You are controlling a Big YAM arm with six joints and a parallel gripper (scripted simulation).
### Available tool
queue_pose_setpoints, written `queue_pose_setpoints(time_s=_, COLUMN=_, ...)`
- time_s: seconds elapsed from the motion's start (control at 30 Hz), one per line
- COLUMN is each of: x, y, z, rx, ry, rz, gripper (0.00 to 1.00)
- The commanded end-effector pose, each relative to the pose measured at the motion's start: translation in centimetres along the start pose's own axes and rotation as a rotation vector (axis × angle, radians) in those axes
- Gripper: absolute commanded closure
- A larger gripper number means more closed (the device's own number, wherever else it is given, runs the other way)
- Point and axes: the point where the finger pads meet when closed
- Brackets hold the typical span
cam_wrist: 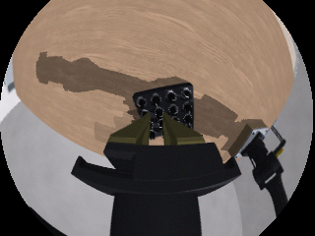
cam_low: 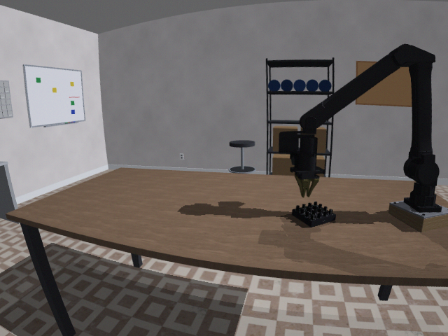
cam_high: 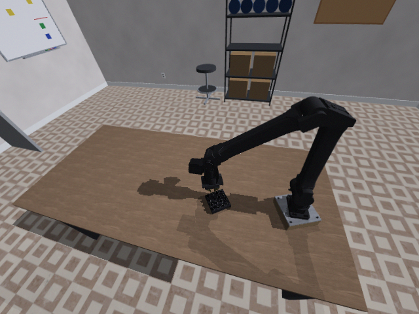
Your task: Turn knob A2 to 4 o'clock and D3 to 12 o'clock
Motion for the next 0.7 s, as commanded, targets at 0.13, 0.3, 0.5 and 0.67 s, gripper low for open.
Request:
queue_pose_setpoints(time_s=0.13, x=0.0, y=1.4, z=1.3, rx=-0.027, ry=0.003, rz=-0.012, gripper=0.82)
queue_pose_setpoints(time_s=0.3, x=0.0, y=1.4, z=1.3, rx=-0.027, ry=0.003, rz=-0.012, gripper=0.82)
queue_pose_setpoints(time_s=0.5, x=-0.1, y=1.6, z=1.5, rx=-0.031, ry=0.004, rz=-0.014, gripper=0.00)
queue_pose_setpoints(time_s=0.67, x=-0.5, y=4.2, z=2.4, rx=-0.068, ry=-0.001, rz=-0.028, gripper=0.00)
Point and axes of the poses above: the point where the finger pads meet when closed, its own y axis back along the fingers, its own z axis across the jaws, x = y × z, and after that the axes turned 3 degrees about y, right-handed
